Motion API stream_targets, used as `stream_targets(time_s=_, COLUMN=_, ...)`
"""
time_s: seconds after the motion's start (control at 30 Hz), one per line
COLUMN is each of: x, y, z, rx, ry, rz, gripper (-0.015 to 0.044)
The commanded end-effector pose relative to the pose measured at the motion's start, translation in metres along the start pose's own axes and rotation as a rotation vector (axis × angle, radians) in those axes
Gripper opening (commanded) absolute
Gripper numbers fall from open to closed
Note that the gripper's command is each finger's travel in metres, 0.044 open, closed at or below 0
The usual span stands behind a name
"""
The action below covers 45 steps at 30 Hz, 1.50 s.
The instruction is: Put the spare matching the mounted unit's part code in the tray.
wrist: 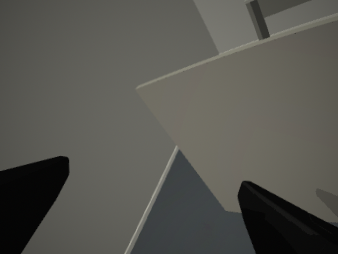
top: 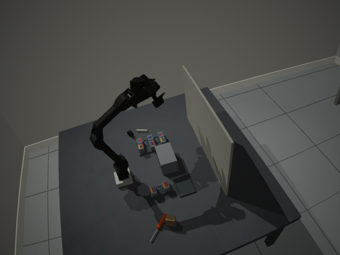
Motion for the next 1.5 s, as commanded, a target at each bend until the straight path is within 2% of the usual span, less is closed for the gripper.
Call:
stream_targets(time_s=0.0, x=0.029, y=0.002, z=-0.048, rx=-0.018, ry=0.219, rz=0.101, gripper=0.044)
stream_targets(time_s=0.23, x=0.056, y=0.016, z=-0.141, rx=-0.056, ry=0.599, rz=0.39, gripper=0.044)
stream_targets(time_s=0.43, x=0.053, y=0.033, z=-0.214, rx=-0.069, ry=0.85, rz=0.738, gripper=0.044)
stream_targets(time_s=0.53, x=0.047, y=0.04, z=-0.238, rx=-0.066, ry=0.916, rz=0.887, gripper=0.044)
stream_targets(time_s=1.23, x=0.047, y=0.042, z=-0.237, rx=-0.077, ry=0.913, rz=0.905, gripper=0.044)
stream_targets(time_s=1.47, x=0.055, y=0.125, z=-0.176, rx=-0.526, ry=0.634, rz=1.147, gripper=0.044)
Point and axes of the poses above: the point midway between the two fingers, 35 mm back from their tips, its own x axis out along the fingers, its own z axis across the jaws, y = z × x, the point moved 5 cm from there along -x, back along the fingers, and after that the axes turned 4 degrees about x, right-handed, at the moved point
